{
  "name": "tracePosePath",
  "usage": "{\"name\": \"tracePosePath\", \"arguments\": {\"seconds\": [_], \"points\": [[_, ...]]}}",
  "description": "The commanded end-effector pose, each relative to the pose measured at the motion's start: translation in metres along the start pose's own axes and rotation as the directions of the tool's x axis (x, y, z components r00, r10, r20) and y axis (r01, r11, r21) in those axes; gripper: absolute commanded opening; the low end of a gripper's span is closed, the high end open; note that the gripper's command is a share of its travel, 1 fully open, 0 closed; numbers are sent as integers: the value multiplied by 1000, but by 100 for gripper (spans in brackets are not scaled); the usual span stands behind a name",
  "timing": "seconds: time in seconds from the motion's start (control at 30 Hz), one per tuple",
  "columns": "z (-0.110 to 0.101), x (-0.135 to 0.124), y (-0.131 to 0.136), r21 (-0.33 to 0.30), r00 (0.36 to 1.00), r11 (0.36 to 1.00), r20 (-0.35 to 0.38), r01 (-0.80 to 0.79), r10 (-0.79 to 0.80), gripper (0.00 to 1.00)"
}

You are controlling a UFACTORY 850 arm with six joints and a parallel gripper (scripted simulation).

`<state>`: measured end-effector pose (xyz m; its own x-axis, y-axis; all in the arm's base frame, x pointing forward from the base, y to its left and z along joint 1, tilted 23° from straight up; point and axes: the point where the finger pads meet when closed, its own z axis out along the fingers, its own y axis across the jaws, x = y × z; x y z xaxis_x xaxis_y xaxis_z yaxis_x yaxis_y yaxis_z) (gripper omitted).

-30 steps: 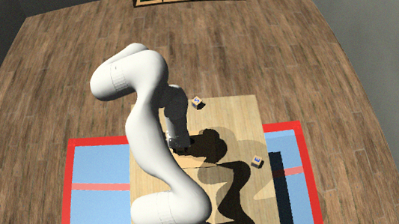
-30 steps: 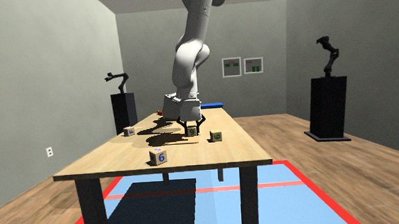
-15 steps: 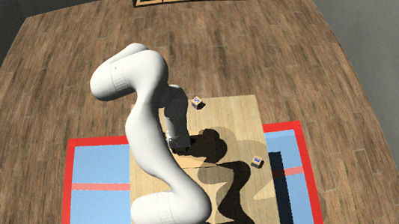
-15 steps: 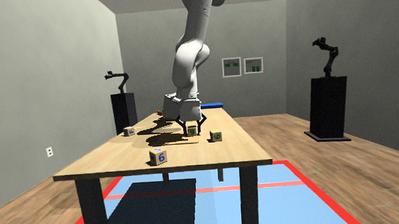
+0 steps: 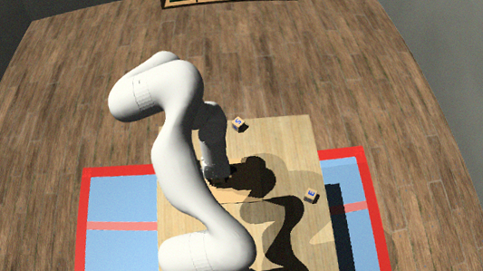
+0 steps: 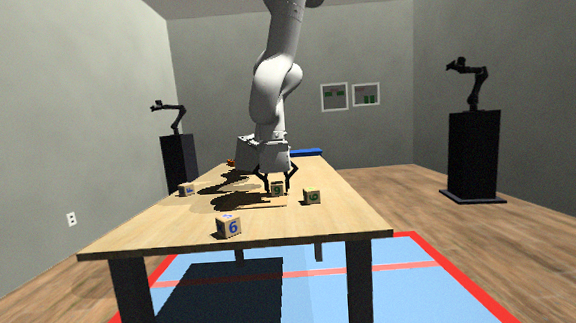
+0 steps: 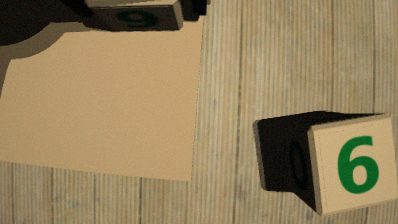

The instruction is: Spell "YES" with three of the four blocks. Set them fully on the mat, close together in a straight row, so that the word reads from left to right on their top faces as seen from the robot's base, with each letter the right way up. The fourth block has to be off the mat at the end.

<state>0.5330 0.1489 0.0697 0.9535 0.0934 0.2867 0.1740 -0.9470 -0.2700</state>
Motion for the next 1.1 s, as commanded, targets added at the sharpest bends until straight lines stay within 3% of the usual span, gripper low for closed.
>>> {"name": "tracePosePath", "arguments": {"seconds": [0.0, 0.2, 0.27, 0.47, 0.73, 0.77, 1.07], "points": [[-15, 1, 0, 0, 1000, 1000, -1, 0, 0, 62], [-47, 1, 0, 0, 1000, 1000, -1, 0, 0, 62], [-47, 1, 0, 0, 1000, 1000, -1, 0, 0, 62], [-74, 1, 0, 0, 1000, 1000, -1, 0, 0, 62], [-84, 1, 0, 0, 1000, 1000, -1, 0, 0, 62], [-84, 1, 0, 0, 1000, 1000, -1, 0, 0, 100], [-84, 1, 0, 0, 1000, 1000, -1, 0, 0, 100]]}}
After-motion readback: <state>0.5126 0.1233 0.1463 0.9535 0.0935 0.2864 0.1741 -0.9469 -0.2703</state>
